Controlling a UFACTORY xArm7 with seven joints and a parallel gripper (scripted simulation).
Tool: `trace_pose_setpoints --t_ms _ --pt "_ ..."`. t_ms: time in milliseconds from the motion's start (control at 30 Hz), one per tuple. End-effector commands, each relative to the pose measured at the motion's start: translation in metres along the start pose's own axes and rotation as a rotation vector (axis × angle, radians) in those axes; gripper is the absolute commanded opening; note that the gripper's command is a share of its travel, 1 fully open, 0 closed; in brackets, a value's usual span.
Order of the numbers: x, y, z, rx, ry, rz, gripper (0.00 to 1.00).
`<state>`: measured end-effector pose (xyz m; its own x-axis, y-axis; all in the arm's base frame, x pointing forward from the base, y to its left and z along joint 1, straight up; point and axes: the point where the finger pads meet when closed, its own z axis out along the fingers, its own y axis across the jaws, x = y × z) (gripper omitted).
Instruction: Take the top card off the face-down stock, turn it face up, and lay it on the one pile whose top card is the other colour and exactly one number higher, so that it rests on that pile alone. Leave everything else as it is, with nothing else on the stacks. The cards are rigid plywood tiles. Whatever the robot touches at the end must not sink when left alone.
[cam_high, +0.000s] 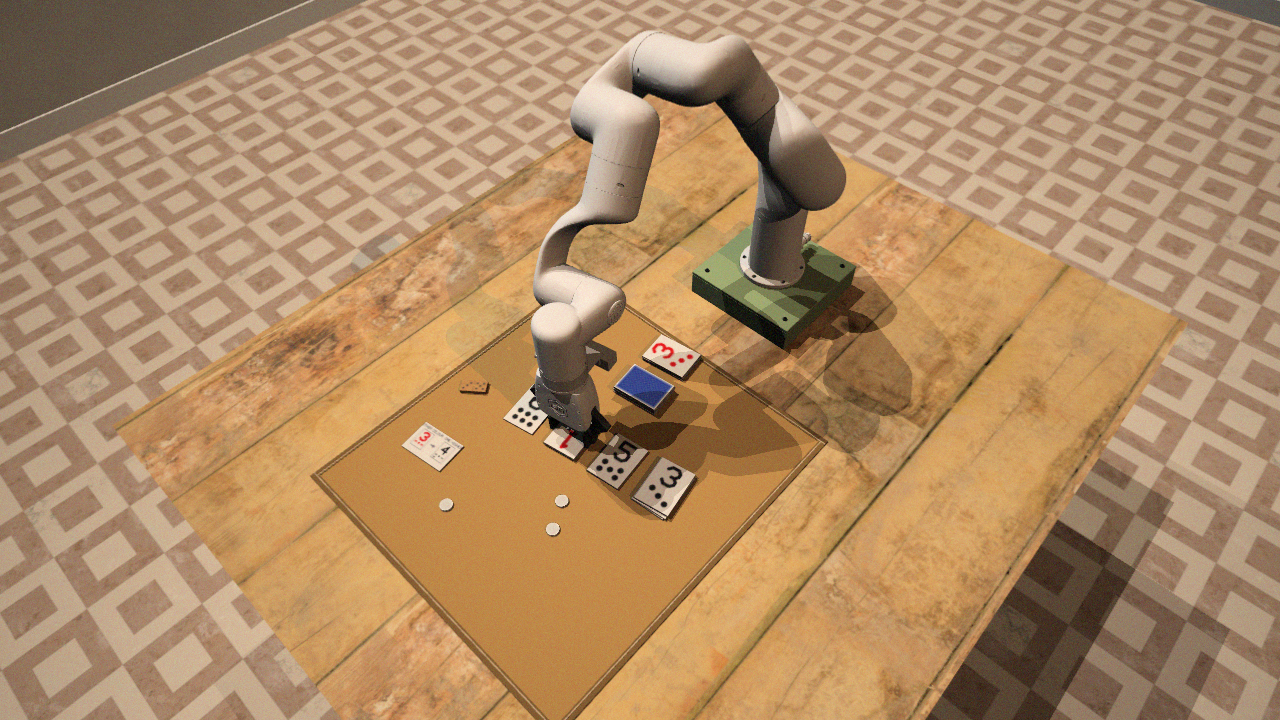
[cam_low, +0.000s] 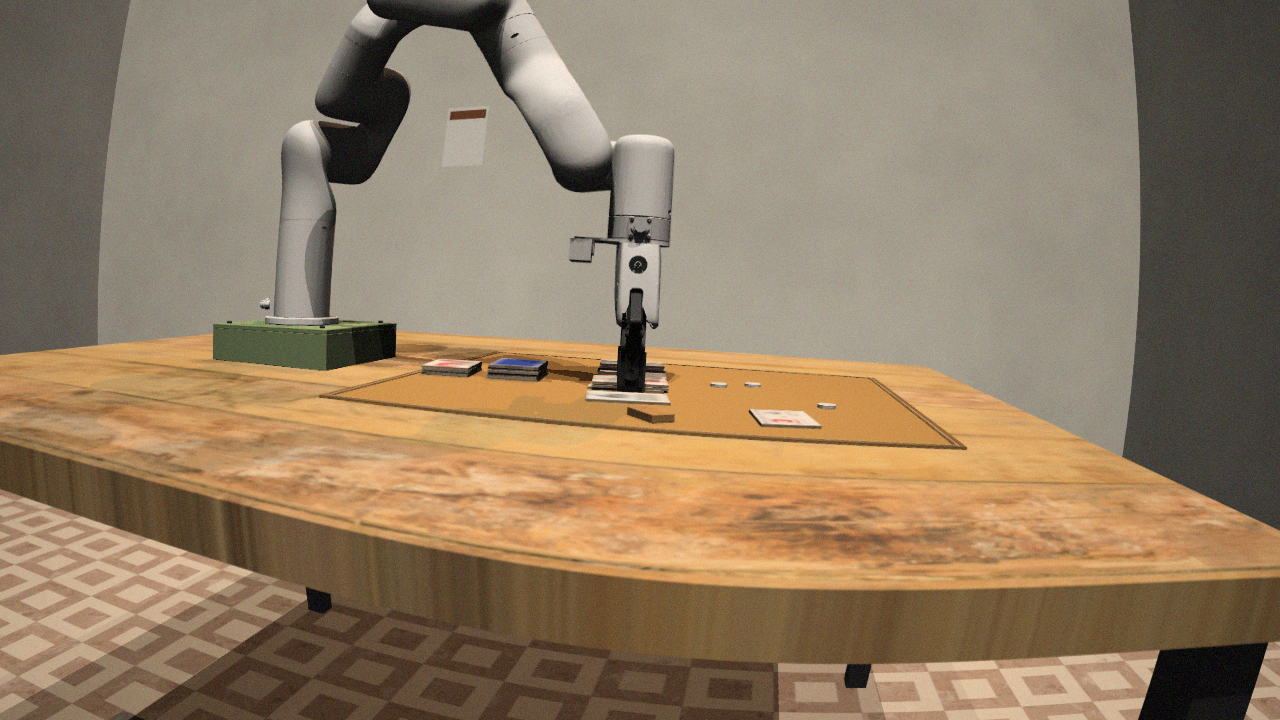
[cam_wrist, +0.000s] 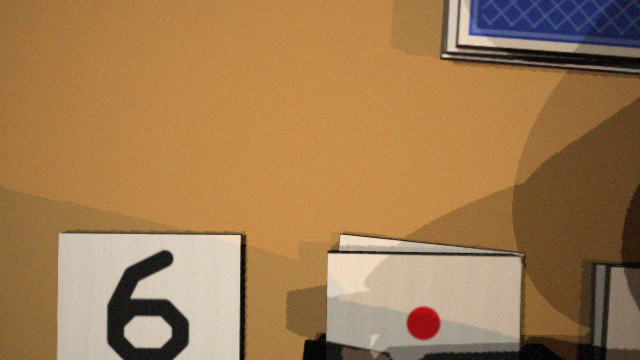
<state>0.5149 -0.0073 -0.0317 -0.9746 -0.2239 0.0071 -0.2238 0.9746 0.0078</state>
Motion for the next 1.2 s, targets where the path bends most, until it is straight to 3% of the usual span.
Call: trace_pose_setpoints --t_ms 0,200,233,1167 --pt "-0.0017 -0.0004 -0.0017 0.001 -0.004 0.0 0.74" --pt "-0.0017 -0.0004 -0.0017 0.001 -0.004 0.0 0.74" --pt "-0.0017 -0.0004 -0.0017 0.001 -0.004 0.0 0.87" --pt "-0.0017 -0.0004 -0.0017 0.001 -0.004 0.0 0.87"
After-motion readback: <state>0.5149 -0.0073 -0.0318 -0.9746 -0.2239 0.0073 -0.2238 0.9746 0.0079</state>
